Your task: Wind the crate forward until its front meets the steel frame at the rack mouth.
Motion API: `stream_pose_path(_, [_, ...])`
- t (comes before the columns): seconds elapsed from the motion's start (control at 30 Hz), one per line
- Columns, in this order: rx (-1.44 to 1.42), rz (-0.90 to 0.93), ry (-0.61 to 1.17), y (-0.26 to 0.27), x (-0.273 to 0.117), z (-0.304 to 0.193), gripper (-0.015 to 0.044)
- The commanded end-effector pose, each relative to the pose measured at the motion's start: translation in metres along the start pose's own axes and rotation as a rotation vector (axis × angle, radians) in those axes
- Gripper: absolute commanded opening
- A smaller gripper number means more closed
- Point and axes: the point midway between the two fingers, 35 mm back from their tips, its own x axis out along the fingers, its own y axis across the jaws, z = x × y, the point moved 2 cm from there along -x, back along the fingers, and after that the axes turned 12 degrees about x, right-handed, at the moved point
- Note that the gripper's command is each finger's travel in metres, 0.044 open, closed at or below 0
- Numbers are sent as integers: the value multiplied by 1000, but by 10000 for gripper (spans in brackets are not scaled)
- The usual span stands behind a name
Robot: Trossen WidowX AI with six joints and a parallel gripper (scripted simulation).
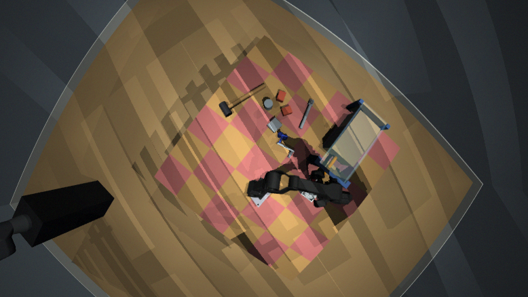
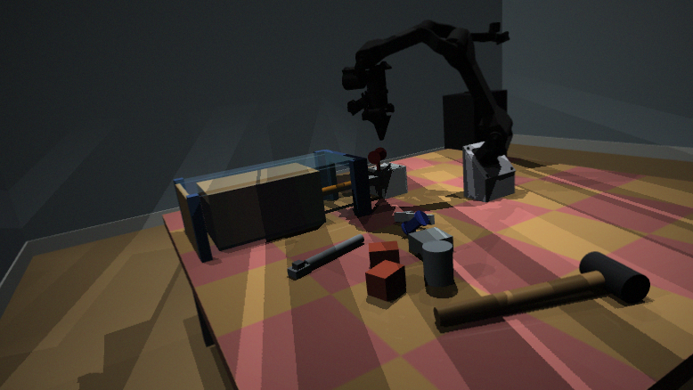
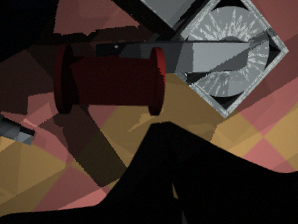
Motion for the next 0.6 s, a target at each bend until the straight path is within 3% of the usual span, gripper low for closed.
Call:
stream_pose_path(0.0, [-3, 0, -11, -2, -25, 1, 0])
stream_pose_path(0.17, [-3, 0, -12, -2, -24, 2, 0])
stream_pose_path(0.37, [-4, 1, -13, -2, 14, 24, 0])
stream_pose_path(0.57, [-4, 1, -13, -2, 15, 24, 0])
